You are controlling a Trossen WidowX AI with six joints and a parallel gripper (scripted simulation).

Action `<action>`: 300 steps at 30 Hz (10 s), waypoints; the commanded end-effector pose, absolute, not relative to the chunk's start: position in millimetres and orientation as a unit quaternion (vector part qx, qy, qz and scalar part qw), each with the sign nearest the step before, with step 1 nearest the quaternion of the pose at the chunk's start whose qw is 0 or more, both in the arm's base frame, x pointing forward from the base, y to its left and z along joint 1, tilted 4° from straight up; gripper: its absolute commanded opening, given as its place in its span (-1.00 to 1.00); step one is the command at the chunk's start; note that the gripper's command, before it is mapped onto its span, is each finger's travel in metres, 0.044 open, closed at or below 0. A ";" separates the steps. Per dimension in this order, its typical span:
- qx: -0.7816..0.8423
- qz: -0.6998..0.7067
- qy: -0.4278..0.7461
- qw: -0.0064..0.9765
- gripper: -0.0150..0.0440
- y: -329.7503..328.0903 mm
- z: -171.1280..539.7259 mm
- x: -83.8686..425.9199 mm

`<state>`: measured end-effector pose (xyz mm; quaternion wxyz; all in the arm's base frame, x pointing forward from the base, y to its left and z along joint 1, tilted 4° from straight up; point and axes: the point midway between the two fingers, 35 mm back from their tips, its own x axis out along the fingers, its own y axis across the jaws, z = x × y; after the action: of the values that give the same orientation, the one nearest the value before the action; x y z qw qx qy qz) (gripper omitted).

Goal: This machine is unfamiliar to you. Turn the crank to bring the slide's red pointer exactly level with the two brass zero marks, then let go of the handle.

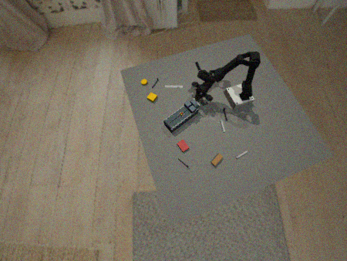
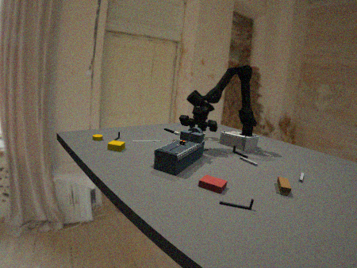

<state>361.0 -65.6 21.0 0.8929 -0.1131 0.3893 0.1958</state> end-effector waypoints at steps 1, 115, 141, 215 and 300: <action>-0.114 0.195 0.391 0.892 -0.49 -66.1 18.9 361.2; -0.059 0.067 0.451 0.888 1.00 3.5 146.4 435.9; -0.038 0.013 0.448 0.893 1.00 33.5 95.1 457.1; -0.114 0.195 0.391 0.892 1.00 -63.2 67.1 364.1; -0.114 0.195 0.391 0.892 -0.49 -61.9 -4.3 357.7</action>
<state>359.2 -64.7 4.2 0.8956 -0.1174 0.3830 0.1937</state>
